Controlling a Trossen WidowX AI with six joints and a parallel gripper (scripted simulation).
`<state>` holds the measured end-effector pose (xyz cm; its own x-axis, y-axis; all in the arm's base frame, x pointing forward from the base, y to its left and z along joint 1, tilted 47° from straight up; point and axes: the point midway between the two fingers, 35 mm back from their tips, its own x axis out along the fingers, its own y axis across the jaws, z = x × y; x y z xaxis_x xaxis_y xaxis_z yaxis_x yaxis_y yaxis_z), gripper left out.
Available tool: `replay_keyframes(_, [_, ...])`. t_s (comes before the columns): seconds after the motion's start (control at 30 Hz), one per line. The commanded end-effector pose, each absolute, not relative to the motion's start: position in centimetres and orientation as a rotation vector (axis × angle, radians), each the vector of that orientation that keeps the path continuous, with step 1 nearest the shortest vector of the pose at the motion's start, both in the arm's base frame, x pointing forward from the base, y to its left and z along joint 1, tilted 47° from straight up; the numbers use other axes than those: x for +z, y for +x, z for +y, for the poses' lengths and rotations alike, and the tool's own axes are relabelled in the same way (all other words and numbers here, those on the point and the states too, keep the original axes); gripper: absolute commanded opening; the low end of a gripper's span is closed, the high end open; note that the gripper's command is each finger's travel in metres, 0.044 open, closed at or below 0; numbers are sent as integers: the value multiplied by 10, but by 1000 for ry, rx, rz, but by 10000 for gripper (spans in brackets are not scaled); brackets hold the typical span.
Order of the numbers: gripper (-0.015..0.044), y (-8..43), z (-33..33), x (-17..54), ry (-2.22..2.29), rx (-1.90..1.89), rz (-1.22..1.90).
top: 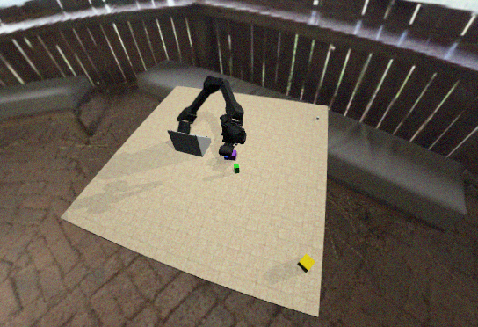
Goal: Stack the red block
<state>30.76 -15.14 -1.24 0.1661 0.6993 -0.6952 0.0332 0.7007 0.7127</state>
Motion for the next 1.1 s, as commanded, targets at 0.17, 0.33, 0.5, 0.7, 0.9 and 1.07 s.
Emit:
replay_keyframes(0.17, [0, 331, -169, -26, 679, 525, 1333])
replay_keyframes(0.33, [0, 342, -177, -34, 678, 526, 1331])
replay_keyframes(0.5, [0, 341, -178, -37, 678, 526, 1331])
replay_keyframes(0.7, [0, 359, -157, -58, 678, 527, 1330])
replay_keyframes(0.9, [0, 360, -152, -63, 678, 527, 1330])
replay_keyframes(1.07, [0, 364, -137, -77, 679, 528, 1329])
